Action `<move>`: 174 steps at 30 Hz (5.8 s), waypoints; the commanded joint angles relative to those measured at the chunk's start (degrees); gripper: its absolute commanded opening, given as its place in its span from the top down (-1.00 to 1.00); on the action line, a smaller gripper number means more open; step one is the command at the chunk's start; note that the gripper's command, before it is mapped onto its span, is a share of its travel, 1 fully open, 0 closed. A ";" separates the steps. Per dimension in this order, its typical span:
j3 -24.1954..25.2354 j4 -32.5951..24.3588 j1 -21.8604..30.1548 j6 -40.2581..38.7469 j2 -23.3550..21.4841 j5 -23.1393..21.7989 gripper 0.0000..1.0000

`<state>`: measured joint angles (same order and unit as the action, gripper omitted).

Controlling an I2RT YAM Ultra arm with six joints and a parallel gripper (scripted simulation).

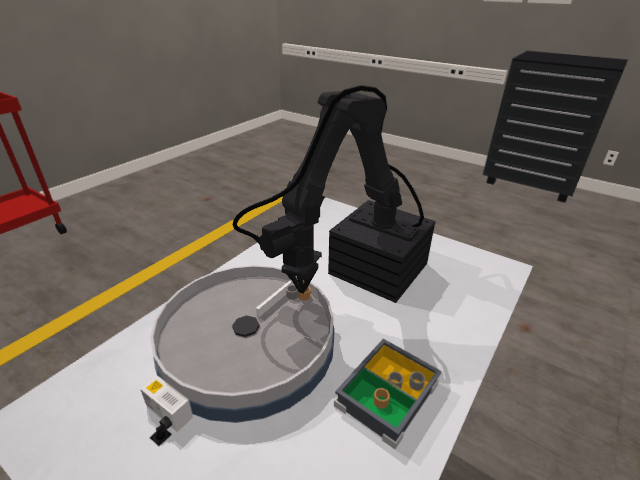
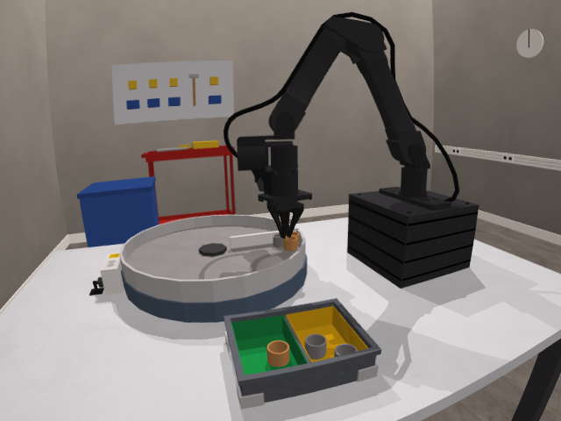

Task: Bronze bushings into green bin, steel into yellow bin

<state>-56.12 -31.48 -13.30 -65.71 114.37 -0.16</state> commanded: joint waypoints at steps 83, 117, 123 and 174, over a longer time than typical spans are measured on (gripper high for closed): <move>0.73 2.02 0.00 0.18 0.39 0.35 1.00; -2.70 -5.10 -0.02 0.19 -4.80 0.44 1.00; -4.75 -10.43 -0.05 0.21 -8.13 0.44 1.00; -5.79 -12.05 0.63 1.14 -7.10 0.45 1.00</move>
<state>-60.12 -42.72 -13.30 -65.39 107.13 -0.43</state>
